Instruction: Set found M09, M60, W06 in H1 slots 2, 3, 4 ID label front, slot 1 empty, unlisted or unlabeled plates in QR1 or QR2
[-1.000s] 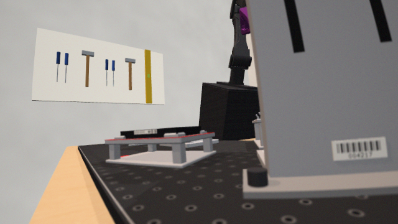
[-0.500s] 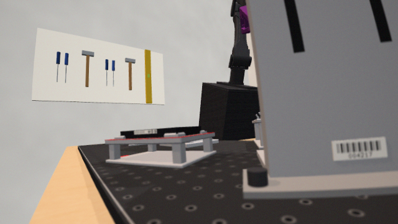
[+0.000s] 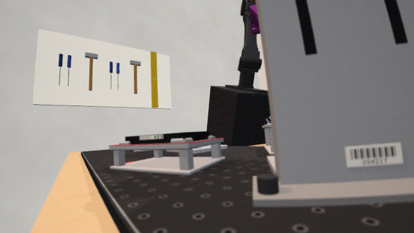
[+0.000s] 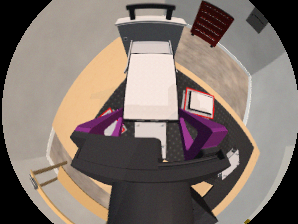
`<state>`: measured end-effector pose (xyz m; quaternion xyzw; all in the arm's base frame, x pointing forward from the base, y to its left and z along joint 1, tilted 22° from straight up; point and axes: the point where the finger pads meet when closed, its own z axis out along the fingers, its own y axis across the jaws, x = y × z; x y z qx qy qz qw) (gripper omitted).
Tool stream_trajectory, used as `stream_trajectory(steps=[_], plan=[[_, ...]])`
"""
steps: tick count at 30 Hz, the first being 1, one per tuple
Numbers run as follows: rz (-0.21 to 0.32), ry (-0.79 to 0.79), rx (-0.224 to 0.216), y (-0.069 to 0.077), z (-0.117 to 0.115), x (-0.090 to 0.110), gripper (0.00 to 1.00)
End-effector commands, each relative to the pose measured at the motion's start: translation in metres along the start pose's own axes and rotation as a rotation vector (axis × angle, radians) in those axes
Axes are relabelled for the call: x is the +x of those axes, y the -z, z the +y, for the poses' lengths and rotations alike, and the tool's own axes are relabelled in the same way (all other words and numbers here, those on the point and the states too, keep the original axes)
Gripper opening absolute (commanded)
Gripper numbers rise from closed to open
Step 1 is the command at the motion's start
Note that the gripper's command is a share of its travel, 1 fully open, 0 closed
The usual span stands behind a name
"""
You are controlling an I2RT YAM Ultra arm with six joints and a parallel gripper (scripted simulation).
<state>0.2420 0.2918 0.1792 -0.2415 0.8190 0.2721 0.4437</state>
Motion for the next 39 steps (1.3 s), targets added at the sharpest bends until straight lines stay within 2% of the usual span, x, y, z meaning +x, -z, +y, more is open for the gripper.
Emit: stream_trajectory(steps=[1,10,39], plan=[[-0.020,-0.001,-0.005,0.0002,0.0015,-0.0068,0.86],[-0.020,-0.001,-0.005,-0.0045,0.0015,-0.0086,0.86],[-0.020,-0.001,-0.005,-0.0065,0.0015,-0.0081,0.86]])
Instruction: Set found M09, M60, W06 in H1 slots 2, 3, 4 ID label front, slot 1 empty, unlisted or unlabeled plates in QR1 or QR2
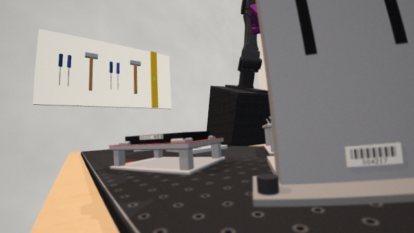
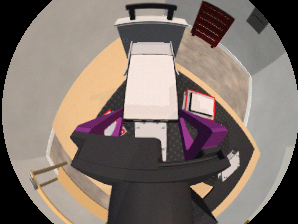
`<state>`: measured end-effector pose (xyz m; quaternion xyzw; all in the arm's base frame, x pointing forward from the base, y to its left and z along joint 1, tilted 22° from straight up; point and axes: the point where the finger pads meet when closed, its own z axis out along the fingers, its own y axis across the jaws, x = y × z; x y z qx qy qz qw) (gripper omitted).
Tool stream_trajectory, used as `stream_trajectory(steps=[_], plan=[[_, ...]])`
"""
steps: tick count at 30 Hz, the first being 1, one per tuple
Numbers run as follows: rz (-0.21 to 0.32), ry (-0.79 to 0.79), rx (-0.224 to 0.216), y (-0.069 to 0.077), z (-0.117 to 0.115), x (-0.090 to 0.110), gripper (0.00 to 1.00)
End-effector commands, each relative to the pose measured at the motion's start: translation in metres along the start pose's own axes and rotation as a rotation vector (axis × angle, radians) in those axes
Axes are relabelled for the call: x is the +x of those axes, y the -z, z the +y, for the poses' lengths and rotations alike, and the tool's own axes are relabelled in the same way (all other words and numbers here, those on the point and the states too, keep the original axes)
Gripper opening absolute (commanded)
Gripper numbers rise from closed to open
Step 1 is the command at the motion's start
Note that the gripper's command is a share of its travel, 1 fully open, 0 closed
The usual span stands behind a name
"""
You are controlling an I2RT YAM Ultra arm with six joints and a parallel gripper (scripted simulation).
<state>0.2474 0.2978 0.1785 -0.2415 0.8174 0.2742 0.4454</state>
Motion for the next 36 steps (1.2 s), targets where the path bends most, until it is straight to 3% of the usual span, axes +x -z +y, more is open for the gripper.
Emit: stream_trajectory(steps=[1,36], plan=[[-0.014,-0.001,-0.002,0.000,0.001,-0.005,0.86],[-0.015,-0.001,-0.002,-0.020,0.001,-0.011,0.86]])
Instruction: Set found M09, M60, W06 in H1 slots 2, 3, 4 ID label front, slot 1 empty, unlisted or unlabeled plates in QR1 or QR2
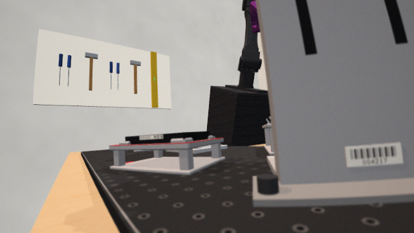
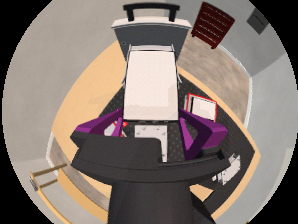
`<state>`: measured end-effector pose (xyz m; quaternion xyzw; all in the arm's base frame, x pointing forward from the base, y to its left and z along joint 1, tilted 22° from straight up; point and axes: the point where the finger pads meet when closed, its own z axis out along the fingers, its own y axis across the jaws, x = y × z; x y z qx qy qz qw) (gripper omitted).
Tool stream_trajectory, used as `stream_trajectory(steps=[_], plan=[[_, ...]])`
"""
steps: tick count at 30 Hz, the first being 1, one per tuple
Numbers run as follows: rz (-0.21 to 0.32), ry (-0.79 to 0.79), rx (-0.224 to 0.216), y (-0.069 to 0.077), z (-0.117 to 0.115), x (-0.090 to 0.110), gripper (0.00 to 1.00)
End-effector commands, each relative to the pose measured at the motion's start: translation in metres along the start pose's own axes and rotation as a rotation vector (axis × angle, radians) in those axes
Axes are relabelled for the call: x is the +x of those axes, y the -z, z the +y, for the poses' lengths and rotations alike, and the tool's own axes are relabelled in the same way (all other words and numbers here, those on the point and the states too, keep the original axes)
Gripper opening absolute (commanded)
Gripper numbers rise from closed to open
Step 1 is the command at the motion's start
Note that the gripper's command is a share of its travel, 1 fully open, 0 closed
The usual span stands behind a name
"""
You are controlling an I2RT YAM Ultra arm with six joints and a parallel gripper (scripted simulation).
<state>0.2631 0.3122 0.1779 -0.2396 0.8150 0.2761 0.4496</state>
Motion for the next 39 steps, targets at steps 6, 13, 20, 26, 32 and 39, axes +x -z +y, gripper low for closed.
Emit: stream_trajectory(steps=[6,13,20,26,32,39], plan=[[-0.004,0.000,-0.001,-0.0039,0.0002,-0.0031,0.86],[-0.004,0.000,-0.001,-0.0045,0.0002,-0.0024,1.00],[-0.004,0.000,-0.001,-0.0046,0.0002,-0.0024,1.00],[-0.004,0.000,-0.001,-0.0046,0.0002,-0.0024,1.00],[-0.004,0.000,-0.001,-0.0046,0.0002,-0.0024,1.00],[-0.004,0.000,-0.001,-0.0046,0.0002,-0.0024,1.00]])
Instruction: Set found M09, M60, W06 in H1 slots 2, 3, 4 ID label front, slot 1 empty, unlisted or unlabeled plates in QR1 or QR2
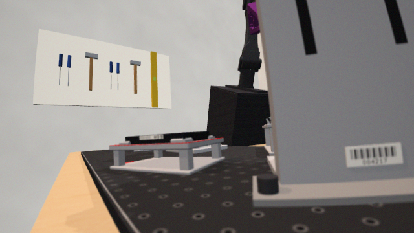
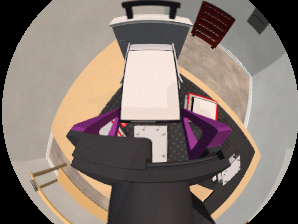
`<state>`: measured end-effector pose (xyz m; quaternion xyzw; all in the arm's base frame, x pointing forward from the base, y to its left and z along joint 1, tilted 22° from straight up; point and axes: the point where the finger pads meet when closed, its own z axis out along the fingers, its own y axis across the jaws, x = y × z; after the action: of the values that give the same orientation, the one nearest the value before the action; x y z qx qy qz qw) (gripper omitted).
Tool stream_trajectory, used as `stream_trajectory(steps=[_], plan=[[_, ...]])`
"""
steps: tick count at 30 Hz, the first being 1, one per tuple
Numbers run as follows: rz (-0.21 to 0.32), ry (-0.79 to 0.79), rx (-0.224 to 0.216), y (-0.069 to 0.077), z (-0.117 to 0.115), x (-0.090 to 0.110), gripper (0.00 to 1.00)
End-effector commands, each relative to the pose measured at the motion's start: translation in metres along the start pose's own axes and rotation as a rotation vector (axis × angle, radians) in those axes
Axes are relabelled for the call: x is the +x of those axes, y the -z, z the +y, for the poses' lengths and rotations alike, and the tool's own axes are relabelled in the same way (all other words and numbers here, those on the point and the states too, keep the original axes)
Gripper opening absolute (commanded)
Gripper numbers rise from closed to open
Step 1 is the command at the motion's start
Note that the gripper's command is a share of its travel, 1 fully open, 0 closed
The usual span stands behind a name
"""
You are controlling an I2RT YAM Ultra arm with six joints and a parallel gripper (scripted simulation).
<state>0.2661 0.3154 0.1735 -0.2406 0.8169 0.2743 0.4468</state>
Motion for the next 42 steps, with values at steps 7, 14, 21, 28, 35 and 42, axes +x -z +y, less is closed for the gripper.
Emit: stream_trajectory(steps=[7,14,21,28,35,42], plan=[[-0.012,0.000,-0.003,0.001,0.001,-0.004,1.00],[-0.012,0.000,-0.003,0.013,0.001,-0.006,1.00],[-0.011,-0.001,-0.003,0.021,0.001,0.002,1.00],[-0.011,-0.001,-0.003,0.027,0.001,0.008,1.00],[-0.011,-0.001,-0.003,0.035,0.001,0.016,1.00],[-0.011,-0.001,-0.003,0.041,0.001,0.022,1.00]])
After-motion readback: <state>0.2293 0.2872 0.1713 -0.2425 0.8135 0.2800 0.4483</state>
